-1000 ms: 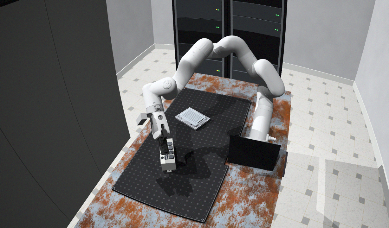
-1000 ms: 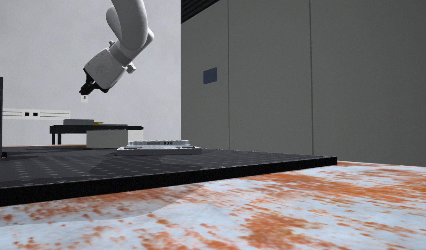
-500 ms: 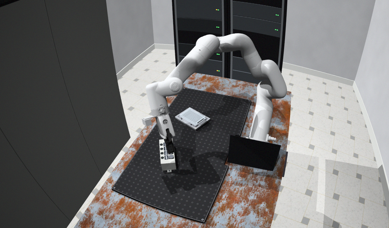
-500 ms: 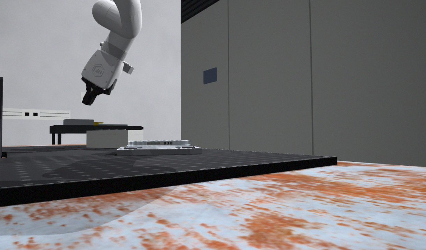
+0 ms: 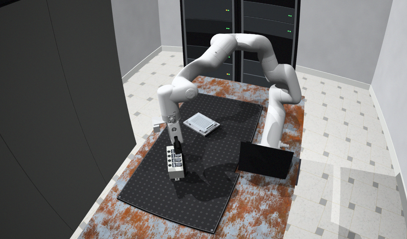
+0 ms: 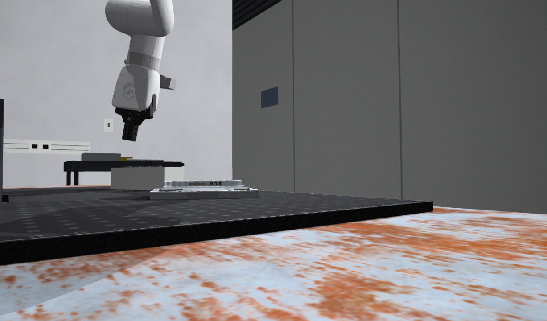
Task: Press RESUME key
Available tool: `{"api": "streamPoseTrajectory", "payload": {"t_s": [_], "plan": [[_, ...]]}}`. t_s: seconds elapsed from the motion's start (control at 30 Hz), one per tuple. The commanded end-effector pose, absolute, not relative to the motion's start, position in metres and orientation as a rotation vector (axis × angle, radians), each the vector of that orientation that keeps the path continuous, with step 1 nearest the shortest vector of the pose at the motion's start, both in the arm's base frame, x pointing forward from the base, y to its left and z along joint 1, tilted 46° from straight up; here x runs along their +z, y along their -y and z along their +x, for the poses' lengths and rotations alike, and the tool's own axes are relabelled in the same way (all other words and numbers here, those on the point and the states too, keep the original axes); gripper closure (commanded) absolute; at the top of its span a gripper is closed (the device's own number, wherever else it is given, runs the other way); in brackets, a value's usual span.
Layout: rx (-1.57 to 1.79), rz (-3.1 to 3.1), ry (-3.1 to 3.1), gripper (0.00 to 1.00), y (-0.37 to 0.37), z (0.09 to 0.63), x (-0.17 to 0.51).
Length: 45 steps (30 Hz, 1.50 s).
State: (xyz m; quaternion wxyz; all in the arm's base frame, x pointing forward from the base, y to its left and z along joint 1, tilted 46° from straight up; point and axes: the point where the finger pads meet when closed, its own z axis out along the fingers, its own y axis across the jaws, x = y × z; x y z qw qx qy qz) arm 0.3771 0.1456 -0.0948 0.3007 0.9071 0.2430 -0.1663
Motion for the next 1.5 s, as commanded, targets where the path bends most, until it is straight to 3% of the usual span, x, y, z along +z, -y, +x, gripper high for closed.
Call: {"api": "streamPoseTrajectory", "payload": {"t_s": [0.0,0.17,1.47], "plan": [[-0.38,2.366,-0.616,1.0,-0.142,0.383,-0.09],[-0.259,2.286,-0.553,1.0,-0.13,0.397,-0.077],[-0.259,2.286,-0.553,1.0,-0.108,0.397,-0.097]]}}
